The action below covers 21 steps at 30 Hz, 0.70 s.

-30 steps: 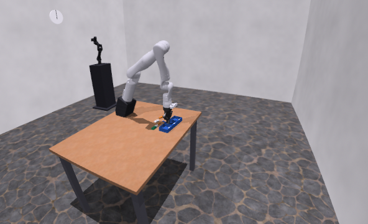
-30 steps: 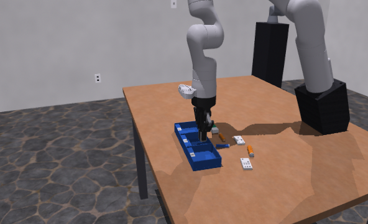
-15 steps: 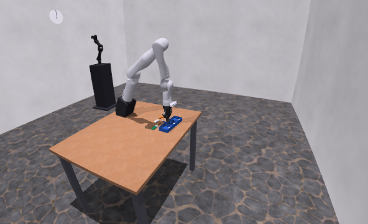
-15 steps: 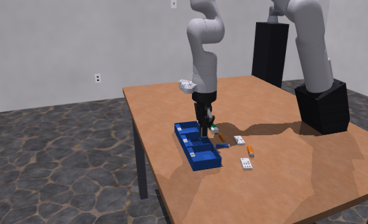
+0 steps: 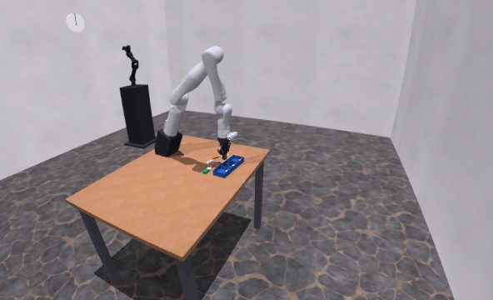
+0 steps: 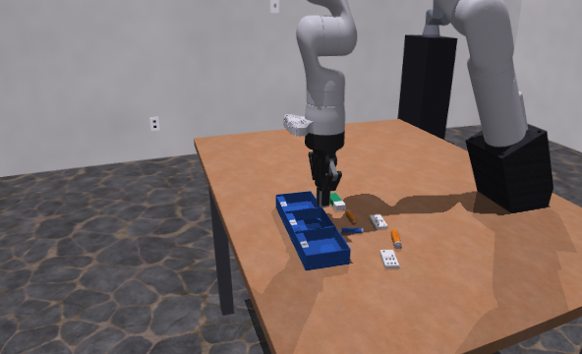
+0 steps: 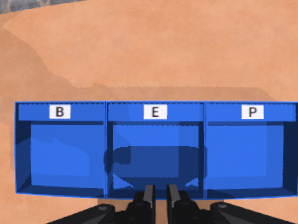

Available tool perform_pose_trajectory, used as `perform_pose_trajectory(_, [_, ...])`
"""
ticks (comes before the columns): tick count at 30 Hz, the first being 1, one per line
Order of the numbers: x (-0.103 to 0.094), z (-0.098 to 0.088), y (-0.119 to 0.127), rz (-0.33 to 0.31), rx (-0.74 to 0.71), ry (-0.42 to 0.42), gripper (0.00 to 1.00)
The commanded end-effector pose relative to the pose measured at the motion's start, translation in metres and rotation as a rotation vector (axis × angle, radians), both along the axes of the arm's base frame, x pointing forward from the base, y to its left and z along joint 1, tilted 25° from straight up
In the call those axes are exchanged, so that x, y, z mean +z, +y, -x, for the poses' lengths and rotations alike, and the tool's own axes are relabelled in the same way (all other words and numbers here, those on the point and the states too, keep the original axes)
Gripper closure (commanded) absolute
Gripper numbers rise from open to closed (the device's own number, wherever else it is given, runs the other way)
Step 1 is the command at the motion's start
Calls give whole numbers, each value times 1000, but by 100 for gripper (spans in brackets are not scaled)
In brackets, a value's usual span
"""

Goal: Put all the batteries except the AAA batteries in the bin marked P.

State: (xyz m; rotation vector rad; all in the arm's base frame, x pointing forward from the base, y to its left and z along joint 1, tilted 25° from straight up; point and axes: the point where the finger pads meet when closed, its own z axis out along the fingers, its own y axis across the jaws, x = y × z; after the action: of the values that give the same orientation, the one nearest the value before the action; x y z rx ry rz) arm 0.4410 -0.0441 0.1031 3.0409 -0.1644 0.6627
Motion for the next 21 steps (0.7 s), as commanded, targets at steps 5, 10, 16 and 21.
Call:
perform_pose_trajectory(5, [8, -2, -3, 5, -4, -11, 91])
perform_pose_trajectory(10, [8, -4, 12, 5, -4, -11, 91])
perform_pose_trajectory(16, [8, -8, 37, 5, -4, -11, 91])
perform_pose_trajectory(21, [8, -11, 62, 5, -4, -11, 91])
